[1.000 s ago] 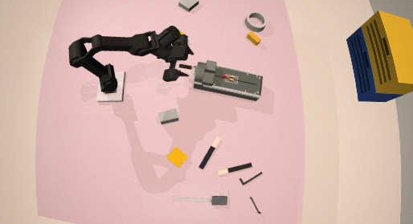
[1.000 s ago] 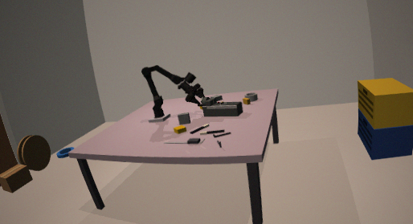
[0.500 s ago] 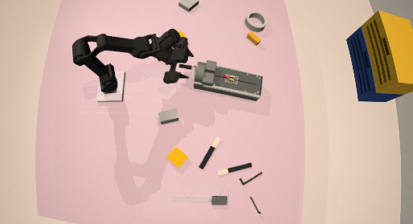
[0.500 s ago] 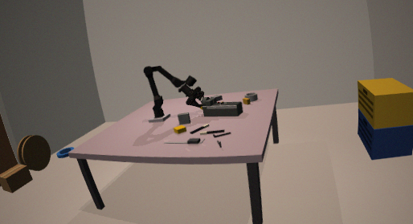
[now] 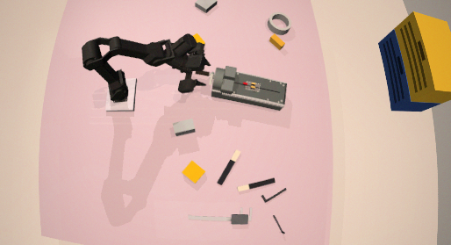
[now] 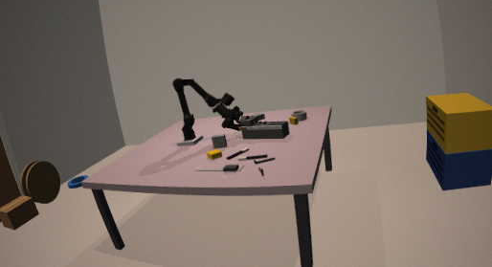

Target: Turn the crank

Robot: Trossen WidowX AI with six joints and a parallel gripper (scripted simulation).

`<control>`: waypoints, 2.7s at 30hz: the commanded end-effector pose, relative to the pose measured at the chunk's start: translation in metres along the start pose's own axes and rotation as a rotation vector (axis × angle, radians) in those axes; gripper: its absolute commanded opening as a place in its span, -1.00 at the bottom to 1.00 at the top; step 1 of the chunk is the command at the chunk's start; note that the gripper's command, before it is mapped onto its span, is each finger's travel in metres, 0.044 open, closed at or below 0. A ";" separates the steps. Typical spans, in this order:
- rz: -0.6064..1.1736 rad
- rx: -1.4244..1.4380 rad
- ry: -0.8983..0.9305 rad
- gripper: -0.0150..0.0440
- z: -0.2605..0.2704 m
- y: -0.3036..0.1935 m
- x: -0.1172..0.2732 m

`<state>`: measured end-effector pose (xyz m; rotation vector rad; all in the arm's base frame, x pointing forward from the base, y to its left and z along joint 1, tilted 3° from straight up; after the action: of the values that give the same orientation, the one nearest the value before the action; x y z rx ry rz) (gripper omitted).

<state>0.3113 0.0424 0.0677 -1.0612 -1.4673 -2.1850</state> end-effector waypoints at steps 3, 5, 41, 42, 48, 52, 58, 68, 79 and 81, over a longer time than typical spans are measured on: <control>0.006 0.000 -0.009 0.29 -0.002 -0.003 -0.002; 0.006 0.000 -0.009 0.11 -0.002 -0.003 -0.002; 0.006 0.000 -0.008 -0.49 0.011 0.003 0.007; 0.006 0.000 -0.008 -0.49 0.011 0.003 0.007; 0.006 -0.001 -0.008 -0.49 0.013 0.005 0.009; 0.006 -0.001 -0.008 -0.49 0.014 0.006 0.010; 0.006 -0.001 -0.008 -0.49 0.015 0.008 0.013; 0.006 -0.001 -0.008 -0.49 0.017 0.013 0.018; 0.006 -0.001 -0.008 -0.49 0.017 0.020 0.024; 0.006 -0.001 -0.008 -0.49 0.016 0.021 0.026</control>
<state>0.3140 0.0528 0.0952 -1.0877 -1.4595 -2.1697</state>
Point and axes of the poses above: the point midway between the two fingers, 35 mm back from their tips, its own x axis back along the fingers, its own z axis across the jaws, y = z × x, the point moved 3 cm from there along x, back along the fingers, and after that the axes turned 13 degrees about -x, right-handed, at the moved point
